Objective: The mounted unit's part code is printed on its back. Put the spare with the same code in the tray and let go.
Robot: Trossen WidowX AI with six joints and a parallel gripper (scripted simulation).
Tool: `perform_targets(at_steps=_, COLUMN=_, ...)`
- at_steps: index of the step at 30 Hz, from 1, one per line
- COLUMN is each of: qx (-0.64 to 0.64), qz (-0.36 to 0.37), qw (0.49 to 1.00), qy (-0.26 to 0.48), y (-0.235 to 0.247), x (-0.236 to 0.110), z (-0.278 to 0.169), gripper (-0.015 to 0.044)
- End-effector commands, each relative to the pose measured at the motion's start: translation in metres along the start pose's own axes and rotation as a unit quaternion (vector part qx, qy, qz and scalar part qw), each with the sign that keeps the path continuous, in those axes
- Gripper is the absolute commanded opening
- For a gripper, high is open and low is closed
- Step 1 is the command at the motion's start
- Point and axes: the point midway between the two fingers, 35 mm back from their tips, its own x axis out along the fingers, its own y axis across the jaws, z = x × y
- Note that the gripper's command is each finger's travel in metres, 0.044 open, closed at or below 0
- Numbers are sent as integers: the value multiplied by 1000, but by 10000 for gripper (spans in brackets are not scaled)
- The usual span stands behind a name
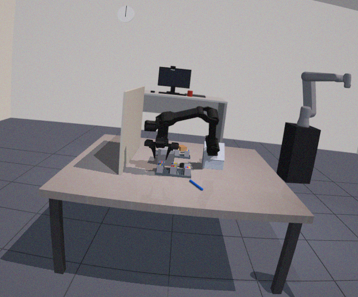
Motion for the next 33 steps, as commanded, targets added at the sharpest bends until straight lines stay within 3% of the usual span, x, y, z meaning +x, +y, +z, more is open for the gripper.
perform_targets(at_steps=1, qx=3, qz=0, qw=1000, qy=2, y=0, x=8, z=-1, gripper=300)
perform_targets(at_steps=33, qx=3, qz=0, qw=1000, qy=0, y=1, x=60, z=-1, gripper=300)
